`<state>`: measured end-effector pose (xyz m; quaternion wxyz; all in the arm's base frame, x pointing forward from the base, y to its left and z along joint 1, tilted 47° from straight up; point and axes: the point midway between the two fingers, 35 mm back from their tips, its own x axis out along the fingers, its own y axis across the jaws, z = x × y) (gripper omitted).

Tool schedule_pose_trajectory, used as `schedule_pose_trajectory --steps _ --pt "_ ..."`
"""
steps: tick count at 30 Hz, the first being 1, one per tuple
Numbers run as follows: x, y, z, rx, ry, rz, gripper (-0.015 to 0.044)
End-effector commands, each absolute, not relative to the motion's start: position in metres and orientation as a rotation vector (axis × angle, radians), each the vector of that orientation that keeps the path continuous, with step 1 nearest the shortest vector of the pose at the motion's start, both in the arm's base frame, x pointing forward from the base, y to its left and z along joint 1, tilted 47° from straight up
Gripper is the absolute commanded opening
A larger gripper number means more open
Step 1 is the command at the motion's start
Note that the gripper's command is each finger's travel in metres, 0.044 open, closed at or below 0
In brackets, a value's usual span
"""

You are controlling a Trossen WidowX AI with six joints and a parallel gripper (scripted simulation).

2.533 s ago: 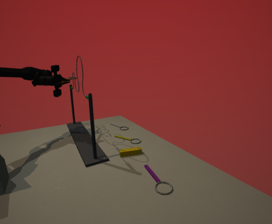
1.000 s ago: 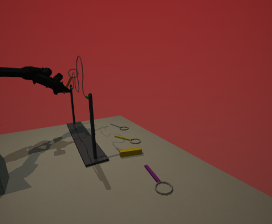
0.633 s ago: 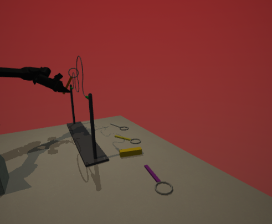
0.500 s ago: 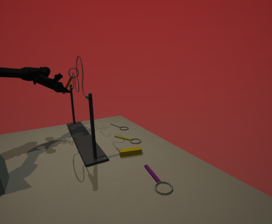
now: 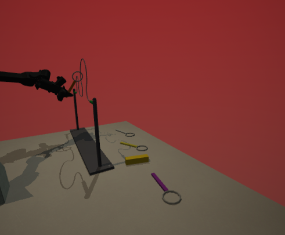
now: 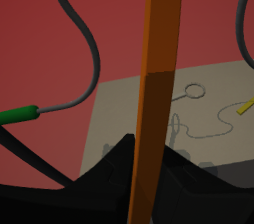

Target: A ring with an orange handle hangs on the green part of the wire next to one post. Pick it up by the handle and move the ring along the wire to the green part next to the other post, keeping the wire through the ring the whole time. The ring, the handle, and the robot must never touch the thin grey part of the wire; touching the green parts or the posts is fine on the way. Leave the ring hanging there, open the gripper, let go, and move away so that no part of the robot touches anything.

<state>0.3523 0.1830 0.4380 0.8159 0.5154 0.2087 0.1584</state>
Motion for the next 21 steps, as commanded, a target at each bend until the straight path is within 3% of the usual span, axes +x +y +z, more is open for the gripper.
schedule_pose_trajectory --steps 1,21 --pt "0.35 0.185 0.444 1.202 0.435 0.368 -0.015" --pt "0.349 0.188 0.473 1.655 0.371 0.483 -0.015"
